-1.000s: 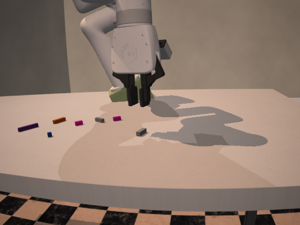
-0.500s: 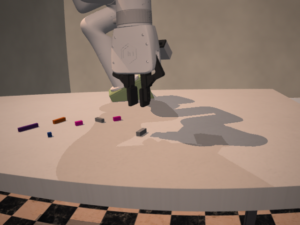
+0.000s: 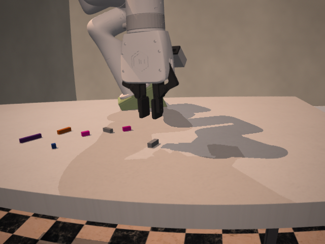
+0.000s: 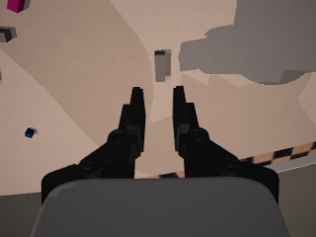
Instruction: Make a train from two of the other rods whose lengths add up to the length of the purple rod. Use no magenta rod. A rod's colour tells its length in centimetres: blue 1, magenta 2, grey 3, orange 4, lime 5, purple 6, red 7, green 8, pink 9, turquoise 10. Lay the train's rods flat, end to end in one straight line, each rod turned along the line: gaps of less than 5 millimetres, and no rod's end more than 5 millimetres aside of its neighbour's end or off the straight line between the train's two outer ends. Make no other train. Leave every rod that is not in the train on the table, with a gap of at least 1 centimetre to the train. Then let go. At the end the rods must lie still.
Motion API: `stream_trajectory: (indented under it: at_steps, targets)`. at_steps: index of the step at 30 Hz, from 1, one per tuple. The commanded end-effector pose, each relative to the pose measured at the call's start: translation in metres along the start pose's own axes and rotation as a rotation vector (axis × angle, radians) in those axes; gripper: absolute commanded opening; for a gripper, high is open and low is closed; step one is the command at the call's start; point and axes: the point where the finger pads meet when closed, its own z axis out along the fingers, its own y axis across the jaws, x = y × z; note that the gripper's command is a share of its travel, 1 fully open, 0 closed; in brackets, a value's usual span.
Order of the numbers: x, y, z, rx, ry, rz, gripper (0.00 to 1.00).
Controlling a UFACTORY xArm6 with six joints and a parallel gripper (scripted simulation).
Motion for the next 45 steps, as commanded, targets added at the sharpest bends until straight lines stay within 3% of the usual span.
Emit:
stream_trajectory:
  at_steps: [1,26,45]
  targets:
    - [-0.001,0.001,0.003,-0.003,-0.003,0.001,0.24]
    - [0.000,0.001,0.037,-0.003,-0.003,0.001,0.24]
    - [0.000,0.001,0.045,-0.003,-0.003,0.001,0.24]
